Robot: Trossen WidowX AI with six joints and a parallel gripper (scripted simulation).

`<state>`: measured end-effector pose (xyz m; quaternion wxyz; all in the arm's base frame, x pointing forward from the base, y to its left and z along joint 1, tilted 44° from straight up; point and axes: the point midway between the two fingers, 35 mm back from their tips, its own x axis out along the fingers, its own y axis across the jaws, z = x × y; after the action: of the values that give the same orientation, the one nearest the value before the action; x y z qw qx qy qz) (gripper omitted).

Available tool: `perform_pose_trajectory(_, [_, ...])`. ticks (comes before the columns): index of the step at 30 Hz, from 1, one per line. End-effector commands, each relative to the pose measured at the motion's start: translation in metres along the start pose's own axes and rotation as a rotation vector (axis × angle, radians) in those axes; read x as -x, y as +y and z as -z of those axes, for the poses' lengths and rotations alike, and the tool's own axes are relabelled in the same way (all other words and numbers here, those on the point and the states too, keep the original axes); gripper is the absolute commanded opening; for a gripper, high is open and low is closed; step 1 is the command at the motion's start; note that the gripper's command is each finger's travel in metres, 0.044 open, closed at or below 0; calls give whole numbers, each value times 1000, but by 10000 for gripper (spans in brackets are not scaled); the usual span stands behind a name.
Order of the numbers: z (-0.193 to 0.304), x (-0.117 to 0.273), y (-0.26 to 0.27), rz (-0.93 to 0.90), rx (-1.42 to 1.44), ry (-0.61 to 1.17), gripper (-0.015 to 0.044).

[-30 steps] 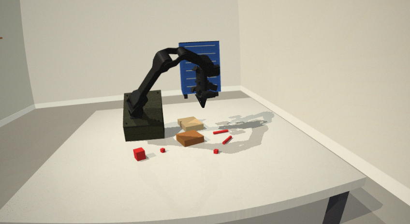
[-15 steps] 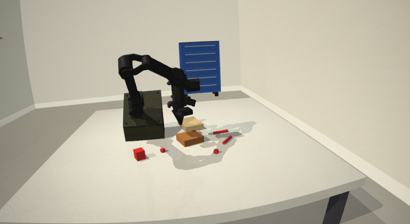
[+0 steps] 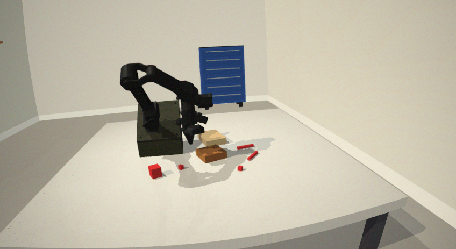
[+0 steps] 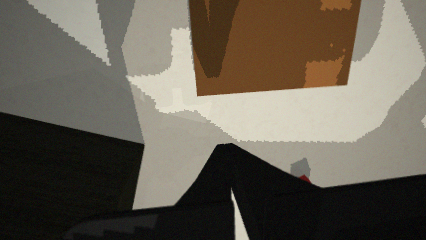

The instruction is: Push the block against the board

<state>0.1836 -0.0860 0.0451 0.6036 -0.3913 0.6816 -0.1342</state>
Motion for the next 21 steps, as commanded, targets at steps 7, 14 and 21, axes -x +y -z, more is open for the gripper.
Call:
perform_pose_trajectory(7, [4,-1,-37,9,-2,-8,0])
perform_pose_trajectory(14, [4,-2,-24,3,-4,-4,0])
perform_pose_trajectory(21, [3,-1,-7,6,0,-12,0])
